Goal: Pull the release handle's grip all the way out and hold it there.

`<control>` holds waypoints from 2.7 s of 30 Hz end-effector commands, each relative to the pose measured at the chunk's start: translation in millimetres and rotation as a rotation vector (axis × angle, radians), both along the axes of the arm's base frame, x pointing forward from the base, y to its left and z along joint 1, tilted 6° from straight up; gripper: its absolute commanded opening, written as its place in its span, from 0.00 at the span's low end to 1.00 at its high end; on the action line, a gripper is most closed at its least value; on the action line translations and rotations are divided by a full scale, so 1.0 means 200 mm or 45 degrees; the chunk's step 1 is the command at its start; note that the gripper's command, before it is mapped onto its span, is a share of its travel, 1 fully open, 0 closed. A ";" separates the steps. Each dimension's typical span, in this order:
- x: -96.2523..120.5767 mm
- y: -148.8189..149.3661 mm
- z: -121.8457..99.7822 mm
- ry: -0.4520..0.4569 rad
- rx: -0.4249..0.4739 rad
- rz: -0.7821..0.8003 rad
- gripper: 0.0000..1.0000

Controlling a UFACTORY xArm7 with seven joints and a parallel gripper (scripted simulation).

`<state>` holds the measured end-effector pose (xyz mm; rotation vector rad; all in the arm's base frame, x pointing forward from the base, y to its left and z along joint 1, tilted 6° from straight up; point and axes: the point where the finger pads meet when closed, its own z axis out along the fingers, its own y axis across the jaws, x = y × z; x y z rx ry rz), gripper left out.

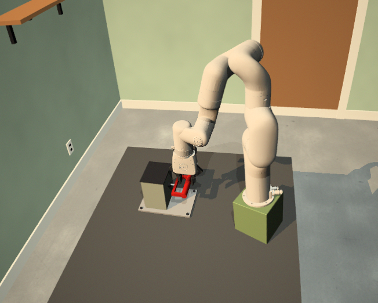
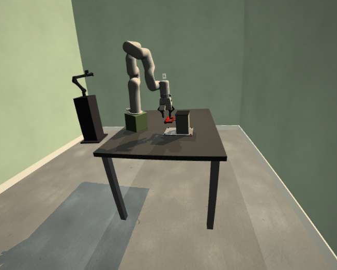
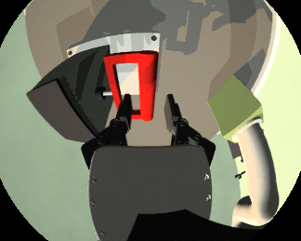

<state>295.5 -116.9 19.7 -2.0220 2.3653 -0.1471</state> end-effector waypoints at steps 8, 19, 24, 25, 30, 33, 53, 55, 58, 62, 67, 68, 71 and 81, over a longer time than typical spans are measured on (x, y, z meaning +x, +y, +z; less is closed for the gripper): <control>0.01 0.00 0.00 -0.003 -0.001 0.000 0.53; 0.01 0.00 0.00 -0.003 -0.001 0.000 0.53; 0.01 0.00 0.00 -0.003 -0.001 0.000 0.53; 0.01 0.00 0.00 -0.003 -0.001 0.000 0.53; 0.01 0.00 0.00 -0.003 -0.001 0.000 0.53; 0.01 0.00 0.00 -0.003 -0.001 0.000 0.53; 0.01 0.00 -0.03 -0.003 0.000 0.000 0.53; 0.01 -0.01 -0.03 -0.003 0.000 0.000 0.53; 0.02 -0.01 -0.05 -0.003 0.000 0.000 0.53; 0.02 -0.01 -0.06 -0.003 -0.001 0.000 0.53; 0.02 -0.01 -0.09 -0.003 -0.001 0.000 0.53; 0.02 -0.01 -0.09 -0.003 -0.001 0.000 0.53; 0.02 -0.01 -0.11 -0.003 -0.001 0.000 0.53; 0.02 -0.01 -0.15 -0.003 -0.001 0.000 0.53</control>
